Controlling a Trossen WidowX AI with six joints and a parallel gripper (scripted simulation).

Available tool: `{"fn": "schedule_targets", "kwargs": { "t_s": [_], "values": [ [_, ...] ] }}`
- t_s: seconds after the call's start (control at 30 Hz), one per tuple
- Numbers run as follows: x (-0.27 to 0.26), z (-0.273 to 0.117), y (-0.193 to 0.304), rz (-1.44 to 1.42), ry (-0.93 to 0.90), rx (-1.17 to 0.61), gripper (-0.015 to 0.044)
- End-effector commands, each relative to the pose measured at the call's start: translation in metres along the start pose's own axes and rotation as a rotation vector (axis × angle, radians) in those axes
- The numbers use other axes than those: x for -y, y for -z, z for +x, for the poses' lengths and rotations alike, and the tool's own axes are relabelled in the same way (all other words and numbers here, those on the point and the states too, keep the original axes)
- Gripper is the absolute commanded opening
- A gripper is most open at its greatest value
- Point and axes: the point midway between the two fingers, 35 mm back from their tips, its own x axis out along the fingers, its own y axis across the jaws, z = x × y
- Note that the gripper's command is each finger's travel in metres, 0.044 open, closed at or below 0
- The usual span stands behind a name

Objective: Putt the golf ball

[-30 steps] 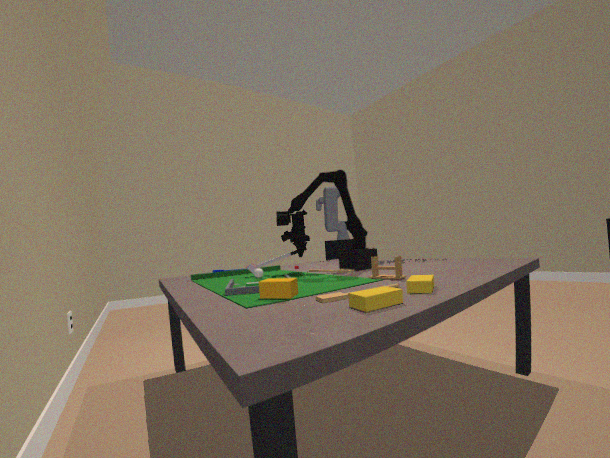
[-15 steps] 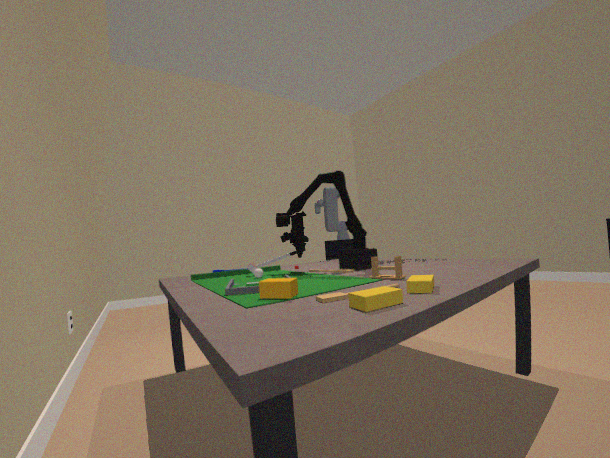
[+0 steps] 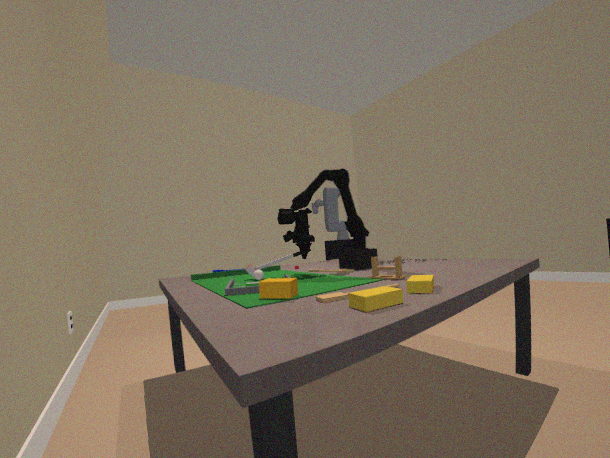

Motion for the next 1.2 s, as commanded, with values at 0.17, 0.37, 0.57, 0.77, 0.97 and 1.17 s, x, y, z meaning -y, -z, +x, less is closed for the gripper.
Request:
{"fn": "schedule_targets", "kwargs": {
  "t_s": [0.17, 0.37, 0.57, 0.77, 0.97, 1.17],
  "values": [
    [-0.011, -0.016, -0.001, 0.02, -0.001, 0.005, 0.0],
    [-0.01, -0.057, -0.001, 0.02, -0.001, 0.005, 0.0],
    [-0.01, -0.054, 0.001, 0.015, 0.0, -0.002, 0.0],
    [-0.01, -0.054, 0.001, 0.015, 0.0, -0.002, 0.0],
    [-0.01, -0.054, 0.001, 0.015, 0.0, -0.002, 0.0],
    [-0.01, -0.054, 0.001, 0.015, 0.0, -0.002, 0.0]
  ]
}}
